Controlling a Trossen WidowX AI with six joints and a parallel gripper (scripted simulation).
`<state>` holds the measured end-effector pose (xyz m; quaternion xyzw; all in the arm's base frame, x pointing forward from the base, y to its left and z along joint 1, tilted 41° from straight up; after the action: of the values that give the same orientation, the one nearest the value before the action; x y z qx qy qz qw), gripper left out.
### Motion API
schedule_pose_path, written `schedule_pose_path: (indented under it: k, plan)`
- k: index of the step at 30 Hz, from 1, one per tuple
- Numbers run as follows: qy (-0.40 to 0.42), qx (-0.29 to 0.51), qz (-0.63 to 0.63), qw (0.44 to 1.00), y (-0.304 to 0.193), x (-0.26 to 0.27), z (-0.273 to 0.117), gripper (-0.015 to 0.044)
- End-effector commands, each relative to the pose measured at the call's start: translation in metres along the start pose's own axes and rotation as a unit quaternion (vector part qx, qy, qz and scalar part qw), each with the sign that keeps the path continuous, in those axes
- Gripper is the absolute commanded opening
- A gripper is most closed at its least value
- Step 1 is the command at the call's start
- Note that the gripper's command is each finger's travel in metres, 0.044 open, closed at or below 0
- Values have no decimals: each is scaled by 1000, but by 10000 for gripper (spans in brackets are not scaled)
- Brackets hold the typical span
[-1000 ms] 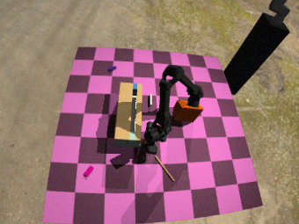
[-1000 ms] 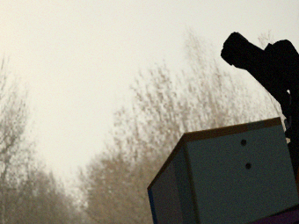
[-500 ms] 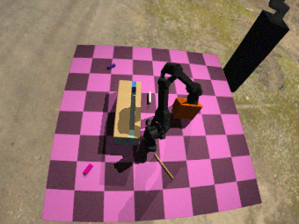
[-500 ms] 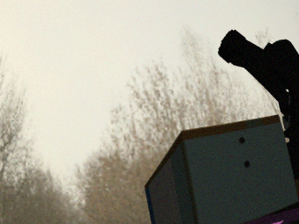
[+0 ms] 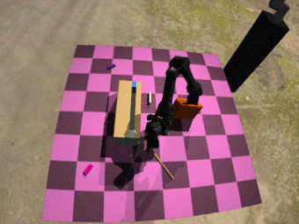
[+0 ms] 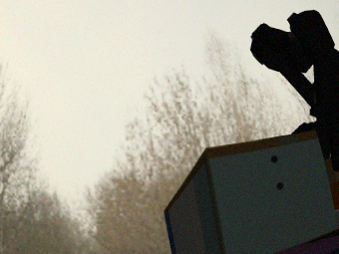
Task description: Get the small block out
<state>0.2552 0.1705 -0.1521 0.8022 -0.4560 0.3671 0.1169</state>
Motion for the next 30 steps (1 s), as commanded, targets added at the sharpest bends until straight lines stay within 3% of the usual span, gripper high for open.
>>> schedule_pose_path:
  k: [1,30]
  plan:
    - [-11,2,-23,1000,0,4,-13,0]
    - [-101,54,-226,967,25,48,-103,0]
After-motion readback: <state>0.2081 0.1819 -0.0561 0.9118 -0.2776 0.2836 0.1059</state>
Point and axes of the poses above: the point midway between the two fingers, 35 mm back from their tips, its own z axis out along the fingers, its own x axis across the jaws, y = z × x, the point moved 1 cm from there along -z, back along the fingers, and after that the axes turned 14 degrees about -z, right-handed, at the moved point
